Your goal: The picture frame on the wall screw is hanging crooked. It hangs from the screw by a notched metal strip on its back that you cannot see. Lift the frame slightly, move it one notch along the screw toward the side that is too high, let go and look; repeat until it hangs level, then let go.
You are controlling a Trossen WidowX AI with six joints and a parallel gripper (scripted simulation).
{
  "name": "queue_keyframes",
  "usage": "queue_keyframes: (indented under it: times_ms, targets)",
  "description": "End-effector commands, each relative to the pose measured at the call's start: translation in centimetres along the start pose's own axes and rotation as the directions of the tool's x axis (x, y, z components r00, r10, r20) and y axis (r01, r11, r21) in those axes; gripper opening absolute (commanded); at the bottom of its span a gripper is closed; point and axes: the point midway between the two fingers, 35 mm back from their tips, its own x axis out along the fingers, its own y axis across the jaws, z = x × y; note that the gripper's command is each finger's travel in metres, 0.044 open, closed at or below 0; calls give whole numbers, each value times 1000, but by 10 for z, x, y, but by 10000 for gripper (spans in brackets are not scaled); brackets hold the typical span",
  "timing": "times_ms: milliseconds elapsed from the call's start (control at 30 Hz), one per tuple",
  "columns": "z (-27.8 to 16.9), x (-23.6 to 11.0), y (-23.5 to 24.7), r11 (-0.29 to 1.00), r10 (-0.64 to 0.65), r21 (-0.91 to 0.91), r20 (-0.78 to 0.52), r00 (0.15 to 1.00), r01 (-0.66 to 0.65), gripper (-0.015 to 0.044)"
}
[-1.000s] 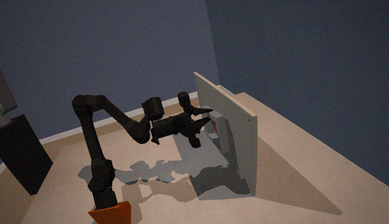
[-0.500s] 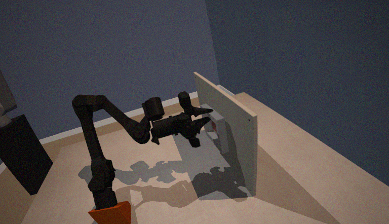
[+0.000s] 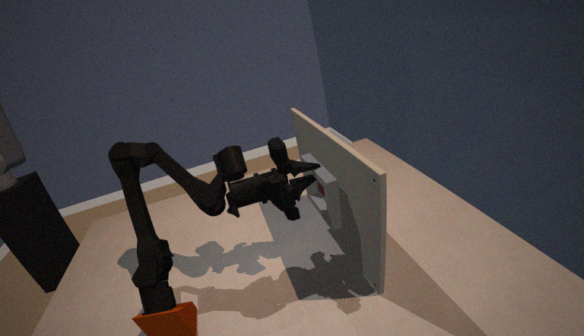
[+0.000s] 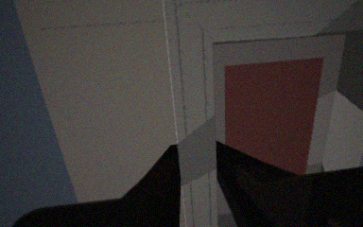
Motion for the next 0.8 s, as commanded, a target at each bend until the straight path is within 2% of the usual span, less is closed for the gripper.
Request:
queue_keyframes:
  times_ms: [0, 33, 367, 533, 767]
  targets:
    - [0, 0, 0, 1000, 0, 14, -3, 1000, 0, 0]
    - [0, 0, 0, 1000, 0, 14, -3, 1000, 0, 0]
    - [0, 0, 0, 1000, 0, 5, 0, 1000, 0, 260]
    - [-1, -6, 1, 1000, 1, -4, 0, 1000, -1, 260]
    - [-5, -65, 1, 995, 7, -103, 4, 1000, -6, 260]
